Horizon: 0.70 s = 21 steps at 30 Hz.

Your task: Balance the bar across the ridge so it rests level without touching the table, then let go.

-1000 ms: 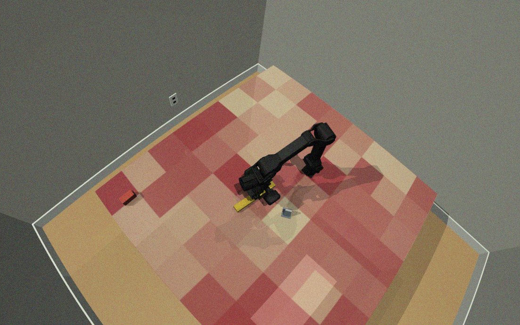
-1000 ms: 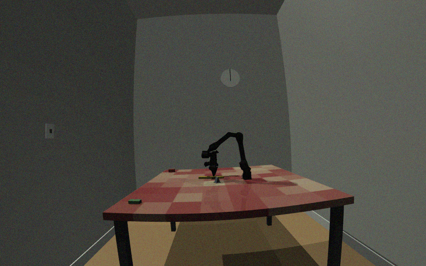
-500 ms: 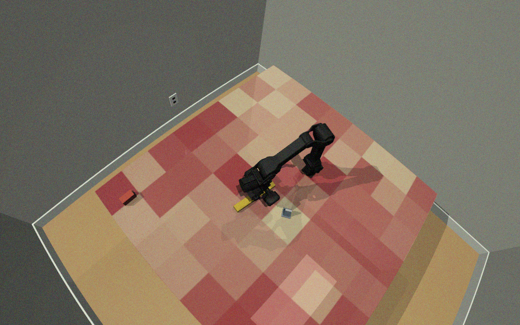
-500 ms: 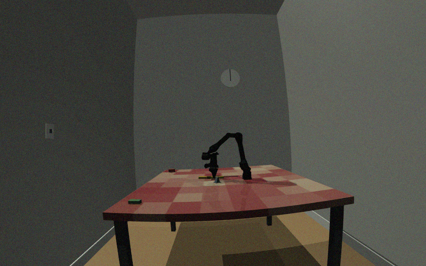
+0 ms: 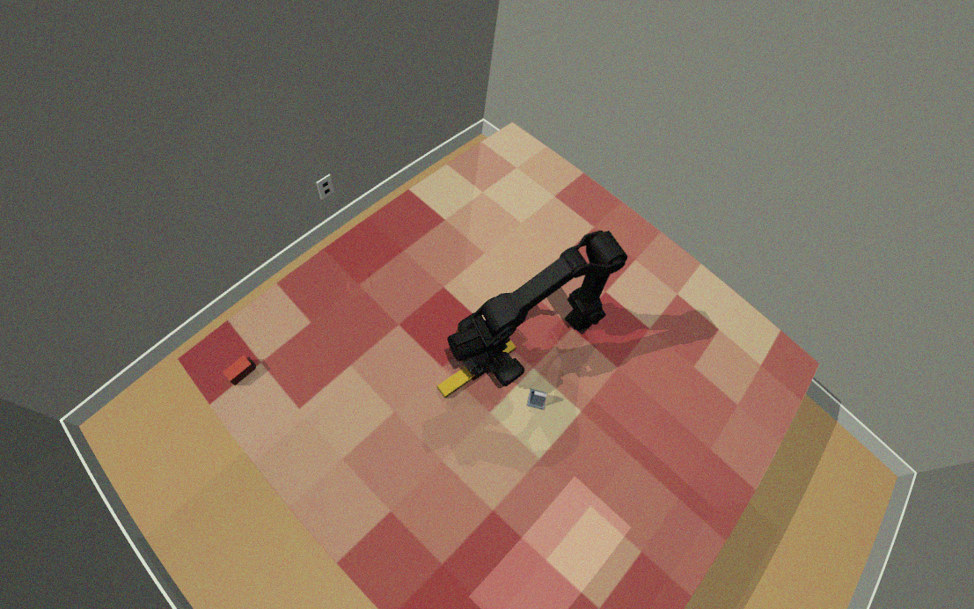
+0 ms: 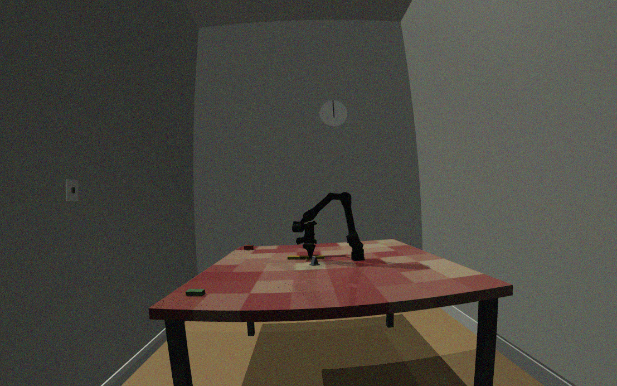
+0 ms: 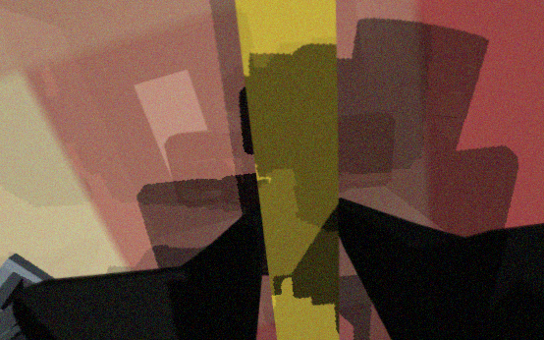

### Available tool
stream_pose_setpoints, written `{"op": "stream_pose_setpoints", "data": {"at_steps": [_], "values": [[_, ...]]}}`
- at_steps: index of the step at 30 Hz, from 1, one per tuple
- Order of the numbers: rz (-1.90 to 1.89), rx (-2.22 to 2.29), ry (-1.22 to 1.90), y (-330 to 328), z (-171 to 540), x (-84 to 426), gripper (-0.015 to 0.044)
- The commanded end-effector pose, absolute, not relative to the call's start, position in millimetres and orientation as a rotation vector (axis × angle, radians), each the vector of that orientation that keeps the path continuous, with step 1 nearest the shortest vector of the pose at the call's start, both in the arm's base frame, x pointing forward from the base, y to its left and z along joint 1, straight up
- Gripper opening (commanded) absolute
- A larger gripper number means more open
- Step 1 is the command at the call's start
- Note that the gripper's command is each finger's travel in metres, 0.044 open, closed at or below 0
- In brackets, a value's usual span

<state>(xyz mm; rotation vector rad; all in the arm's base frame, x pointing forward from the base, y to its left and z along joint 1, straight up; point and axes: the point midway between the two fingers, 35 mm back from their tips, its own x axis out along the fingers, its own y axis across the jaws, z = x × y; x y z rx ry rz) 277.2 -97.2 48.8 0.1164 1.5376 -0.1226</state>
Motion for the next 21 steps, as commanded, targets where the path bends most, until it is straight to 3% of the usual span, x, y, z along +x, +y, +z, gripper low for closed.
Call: {"op": "stream_pose_setpoints", "data": {"at_steps": [1,5,9,21], "values": [[-0.122,0.117,1.537,-97,49,277,0.0131],[-0.122,0.117,1.537,-97,49,277,0.0104],[-0.123,0.117,1.537,-98,55,278,0.0000],[-0.125,0.117,1.537,-98,85,280,0.0000]]}}
